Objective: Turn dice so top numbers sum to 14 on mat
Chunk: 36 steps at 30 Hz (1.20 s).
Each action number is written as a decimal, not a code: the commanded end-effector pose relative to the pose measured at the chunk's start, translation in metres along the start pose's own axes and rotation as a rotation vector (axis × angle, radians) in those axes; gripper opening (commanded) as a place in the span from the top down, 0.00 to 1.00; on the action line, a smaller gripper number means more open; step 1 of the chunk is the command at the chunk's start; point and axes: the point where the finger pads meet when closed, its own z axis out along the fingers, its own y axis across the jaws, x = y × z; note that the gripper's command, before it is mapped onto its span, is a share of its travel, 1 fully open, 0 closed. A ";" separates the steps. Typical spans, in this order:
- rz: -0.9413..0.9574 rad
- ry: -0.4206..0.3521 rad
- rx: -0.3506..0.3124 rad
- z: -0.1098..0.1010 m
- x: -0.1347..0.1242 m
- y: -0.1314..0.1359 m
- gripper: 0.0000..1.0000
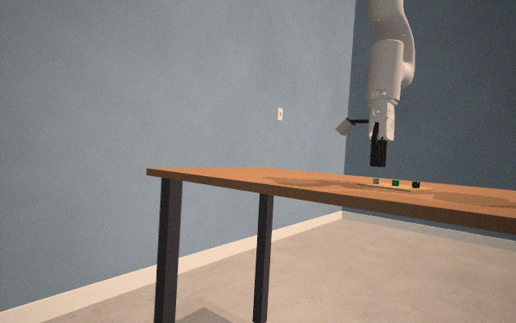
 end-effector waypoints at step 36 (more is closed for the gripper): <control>0.000 0.000 -0.006 -0.031 0.001 0.000 0.69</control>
